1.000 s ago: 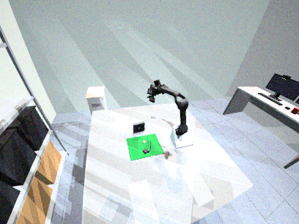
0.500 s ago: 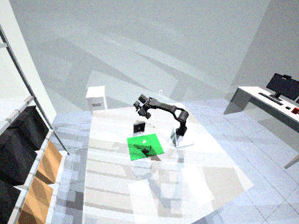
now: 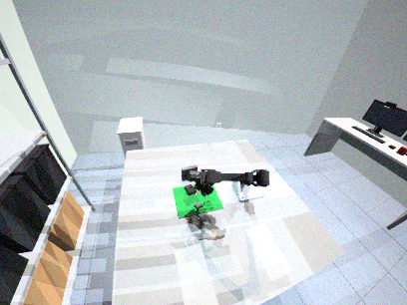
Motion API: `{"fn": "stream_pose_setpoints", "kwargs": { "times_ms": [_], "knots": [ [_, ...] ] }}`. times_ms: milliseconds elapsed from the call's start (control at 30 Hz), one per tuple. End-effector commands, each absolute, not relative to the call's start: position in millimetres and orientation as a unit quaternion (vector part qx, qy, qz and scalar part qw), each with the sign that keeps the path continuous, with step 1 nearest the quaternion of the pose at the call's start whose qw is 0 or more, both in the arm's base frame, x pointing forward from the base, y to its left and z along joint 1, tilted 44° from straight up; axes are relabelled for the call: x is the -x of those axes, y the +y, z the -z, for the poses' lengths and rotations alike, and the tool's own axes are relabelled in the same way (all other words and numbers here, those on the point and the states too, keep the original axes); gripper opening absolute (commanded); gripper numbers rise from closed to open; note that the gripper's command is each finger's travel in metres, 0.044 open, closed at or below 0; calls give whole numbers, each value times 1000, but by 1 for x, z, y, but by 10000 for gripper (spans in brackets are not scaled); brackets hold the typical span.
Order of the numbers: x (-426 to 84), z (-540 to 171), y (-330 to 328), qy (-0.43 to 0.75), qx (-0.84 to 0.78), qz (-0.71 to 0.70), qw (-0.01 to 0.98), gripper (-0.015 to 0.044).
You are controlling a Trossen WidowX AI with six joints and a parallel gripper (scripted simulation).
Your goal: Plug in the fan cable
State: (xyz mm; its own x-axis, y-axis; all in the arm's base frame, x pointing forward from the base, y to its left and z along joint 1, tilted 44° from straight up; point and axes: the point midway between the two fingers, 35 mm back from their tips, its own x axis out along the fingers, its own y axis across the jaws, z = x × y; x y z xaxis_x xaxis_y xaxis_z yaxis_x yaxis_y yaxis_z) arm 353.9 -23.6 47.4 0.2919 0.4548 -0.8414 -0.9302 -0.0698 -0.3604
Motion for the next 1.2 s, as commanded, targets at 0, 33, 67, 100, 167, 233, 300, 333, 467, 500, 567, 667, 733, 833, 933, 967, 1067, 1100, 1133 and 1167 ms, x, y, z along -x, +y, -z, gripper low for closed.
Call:
{"fn": "stream_pose_setpoints", "kwargs": {
  "times_ms": [0, 33, 67, 100, 167, 233, 300, 333, 467, 500, 567, 667, 733, 833, 933, 967, 1067, 1100, 1133, 1167],
  "knots": [
    [-332, -57, 28, 170, 536, -603, 566, 210],
    [-331, -57, 29, 168, 537, -604, 564, 210],
    [-331, -57, 29, 168, 537, -604, 564, 210],
    [-331, -57, 29, 168, 537, -604, 564, 210],
    [-331, -57, 29, 168, 537, -604, 564, 210],
    [-331, -57, 29, 168, 537, -604, 564, 210],
    [-332, -51, 34, 168, 537, -604, 564, 210],
    [-333, -46, 39, 168, 537, -604, 564, 210],
    [-334, -34, 51, 168, 537, -604, 565, 210],
    [-334, -34, 51, 168, 537, -604, 565, 210],
    [-334, -33, 51, 168, 537, -604, 565, 210],
    [-335, -31, 53, 168, 537, -604, 565, 210],
    [-335, -29, 55, 168, 537, -604, 565, 210],
    [-336, -25, 59, 168, 537, -604, 565, 210],
    [-336, -22, 62, 168, 537, -604, 565, 210],
    [-337, -21, 63, 168, 537, -604, 565, 210],
    [-337, -17, 67, 168, 537, -604, 565, 210],
    [-337, -16, 68, 168, 537, -604, 565, 210],
    [-337, -15, 69, 168, 537, -604, 565, 210],
    [-337, -14, 70, 168, 536, -604, 565, 210]
  ]
}}
